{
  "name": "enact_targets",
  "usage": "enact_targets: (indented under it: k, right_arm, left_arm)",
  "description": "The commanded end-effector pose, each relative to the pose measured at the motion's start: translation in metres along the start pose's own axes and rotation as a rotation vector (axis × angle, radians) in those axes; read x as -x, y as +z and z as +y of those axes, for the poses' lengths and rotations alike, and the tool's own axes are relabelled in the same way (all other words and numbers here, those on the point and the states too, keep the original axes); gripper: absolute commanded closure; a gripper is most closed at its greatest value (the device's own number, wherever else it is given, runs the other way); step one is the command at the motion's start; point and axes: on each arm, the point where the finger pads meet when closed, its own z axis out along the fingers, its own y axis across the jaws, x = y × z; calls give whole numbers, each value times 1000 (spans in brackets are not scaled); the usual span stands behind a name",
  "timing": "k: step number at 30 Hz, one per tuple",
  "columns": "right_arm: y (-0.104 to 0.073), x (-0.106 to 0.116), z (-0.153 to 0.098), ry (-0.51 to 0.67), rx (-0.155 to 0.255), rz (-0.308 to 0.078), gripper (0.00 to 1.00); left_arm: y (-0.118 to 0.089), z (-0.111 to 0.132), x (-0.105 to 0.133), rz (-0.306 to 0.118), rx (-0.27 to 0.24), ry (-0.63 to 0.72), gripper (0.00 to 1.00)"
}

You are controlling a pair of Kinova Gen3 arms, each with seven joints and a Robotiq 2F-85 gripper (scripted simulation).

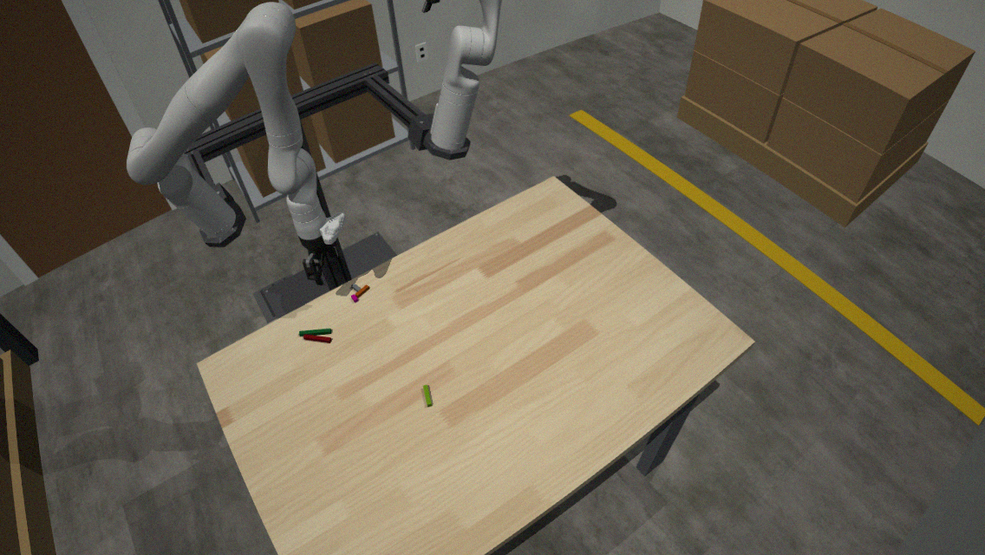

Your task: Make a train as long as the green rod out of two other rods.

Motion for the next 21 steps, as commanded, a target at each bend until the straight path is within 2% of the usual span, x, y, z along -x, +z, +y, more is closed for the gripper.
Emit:
enact_targets:
  k: [1,2,4,6,14,19,21]
  right_arm:
    - [0,0,0,0,0,1,2]
    - [0,0,0,0,0,1,2]
    - [0,0,0,0,0,1,2]
    - [0,0,0,0,0,1,2]
    - [0,0,0,0,0,1,2]
    - [0,0,0,0,0,1,2]
    - [0,0,0,0,0,1,2]
  left_arm:
    - [-8,-13,37,-20,6,16,2]
    - [-10,-18,46,-26,6,20,2]
    - [-10,-18,46,-26,6,20,2]
    - [-18,-34,73,-46,5,35,2]
    - [-34,-73,124,-87,-3,66,2]
    - [-43,-98,149,-108,-10,82,2]
    - [-43,-98,149,-108,-10,82,2]
